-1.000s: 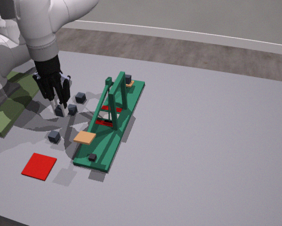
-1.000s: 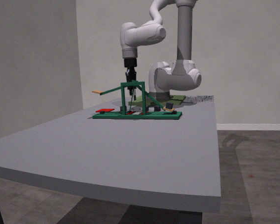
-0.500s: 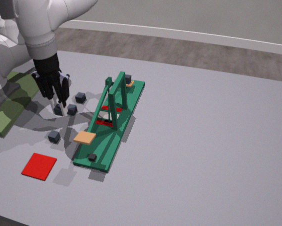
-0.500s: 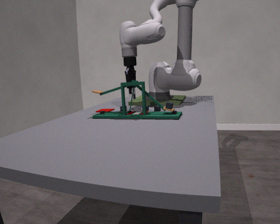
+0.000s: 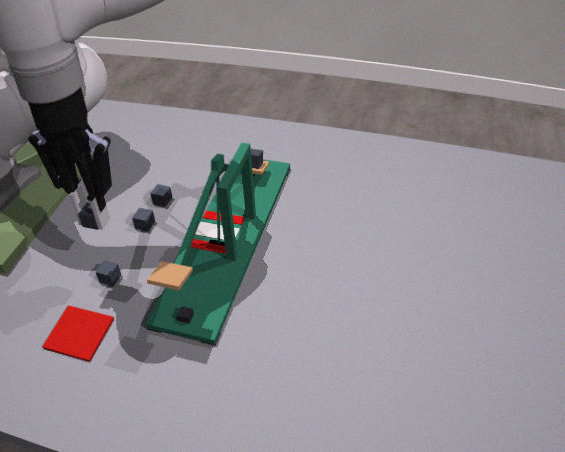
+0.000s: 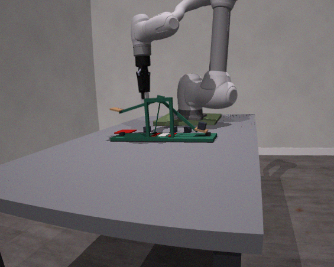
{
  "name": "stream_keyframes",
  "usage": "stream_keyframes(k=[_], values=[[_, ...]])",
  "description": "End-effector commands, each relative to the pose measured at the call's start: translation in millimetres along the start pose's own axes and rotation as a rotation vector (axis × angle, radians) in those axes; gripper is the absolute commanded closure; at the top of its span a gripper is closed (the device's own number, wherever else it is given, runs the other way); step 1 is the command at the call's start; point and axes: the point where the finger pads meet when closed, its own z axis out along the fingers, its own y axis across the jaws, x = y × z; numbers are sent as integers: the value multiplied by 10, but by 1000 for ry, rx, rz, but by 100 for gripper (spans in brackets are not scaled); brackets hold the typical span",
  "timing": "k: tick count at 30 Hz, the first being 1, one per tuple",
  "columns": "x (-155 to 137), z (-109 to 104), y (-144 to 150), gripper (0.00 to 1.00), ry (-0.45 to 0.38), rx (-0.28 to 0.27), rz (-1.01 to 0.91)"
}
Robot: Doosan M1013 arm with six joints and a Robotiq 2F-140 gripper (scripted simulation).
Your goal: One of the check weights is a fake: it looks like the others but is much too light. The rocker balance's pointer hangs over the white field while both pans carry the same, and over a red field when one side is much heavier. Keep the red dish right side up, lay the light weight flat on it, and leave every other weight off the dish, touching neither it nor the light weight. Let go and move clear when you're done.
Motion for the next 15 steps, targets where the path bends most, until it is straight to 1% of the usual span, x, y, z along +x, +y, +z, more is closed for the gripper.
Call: stream_keyframes(k=[1,2,6,9,11,15], values=[[242,-252,10,76,-6,0,-2],[242,-252,10,76,-6,0,-2],[535,-556,21,76,-6,0,-2],[672,-697,26,76,-6,0,-2],[715,-742,27,76,-6,0,-2],[732,-759,9,76,-6,0,-2]])
